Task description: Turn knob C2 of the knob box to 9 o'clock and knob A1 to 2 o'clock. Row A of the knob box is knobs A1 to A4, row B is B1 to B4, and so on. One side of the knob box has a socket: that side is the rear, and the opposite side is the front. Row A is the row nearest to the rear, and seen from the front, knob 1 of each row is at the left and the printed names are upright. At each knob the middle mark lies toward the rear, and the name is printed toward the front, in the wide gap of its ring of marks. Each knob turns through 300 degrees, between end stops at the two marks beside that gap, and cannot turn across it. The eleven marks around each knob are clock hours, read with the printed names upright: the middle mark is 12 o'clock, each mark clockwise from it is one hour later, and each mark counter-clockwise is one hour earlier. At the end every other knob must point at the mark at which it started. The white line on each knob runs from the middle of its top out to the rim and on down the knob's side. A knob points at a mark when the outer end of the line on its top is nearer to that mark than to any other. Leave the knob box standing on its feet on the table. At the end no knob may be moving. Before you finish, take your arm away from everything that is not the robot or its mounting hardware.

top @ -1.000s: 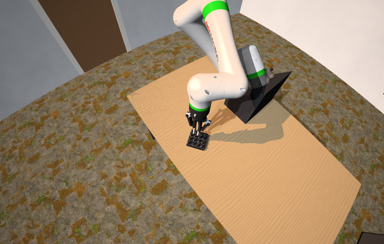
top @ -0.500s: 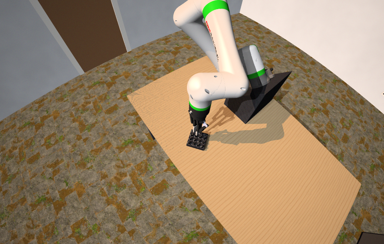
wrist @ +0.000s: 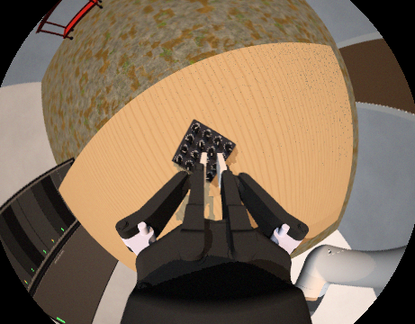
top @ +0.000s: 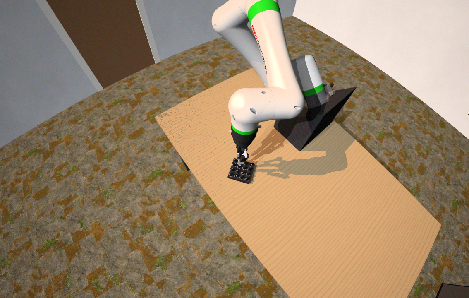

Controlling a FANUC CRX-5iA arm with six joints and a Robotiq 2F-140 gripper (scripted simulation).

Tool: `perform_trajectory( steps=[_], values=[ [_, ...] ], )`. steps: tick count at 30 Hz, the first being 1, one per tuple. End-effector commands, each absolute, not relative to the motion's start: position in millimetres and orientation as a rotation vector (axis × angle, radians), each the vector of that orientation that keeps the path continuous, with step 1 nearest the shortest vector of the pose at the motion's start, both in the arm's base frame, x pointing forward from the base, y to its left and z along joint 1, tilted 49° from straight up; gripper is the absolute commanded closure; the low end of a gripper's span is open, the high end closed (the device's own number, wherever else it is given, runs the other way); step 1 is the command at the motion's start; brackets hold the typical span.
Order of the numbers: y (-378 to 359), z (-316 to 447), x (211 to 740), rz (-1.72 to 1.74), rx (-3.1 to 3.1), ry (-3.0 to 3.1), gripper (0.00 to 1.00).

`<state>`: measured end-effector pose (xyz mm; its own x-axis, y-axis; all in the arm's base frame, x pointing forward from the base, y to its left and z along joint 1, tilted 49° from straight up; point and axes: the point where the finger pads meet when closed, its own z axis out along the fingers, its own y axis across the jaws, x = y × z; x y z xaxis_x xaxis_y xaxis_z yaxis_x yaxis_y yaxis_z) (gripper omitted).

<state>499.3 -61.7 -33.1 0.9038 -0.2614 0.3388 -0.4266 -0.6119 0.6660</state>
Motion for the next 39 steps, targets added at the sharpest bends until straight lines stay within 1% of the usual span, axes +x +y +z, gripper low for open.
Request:
perform_trajectory(
  steps=[1,39],
  values=[
    [-60.9,-32.6,499.3,0.333,2.231,-0.618,0.88],
    [-60.8,-32.5,499.3,0.343,2.226,-0.640,0.88]
  ],
)
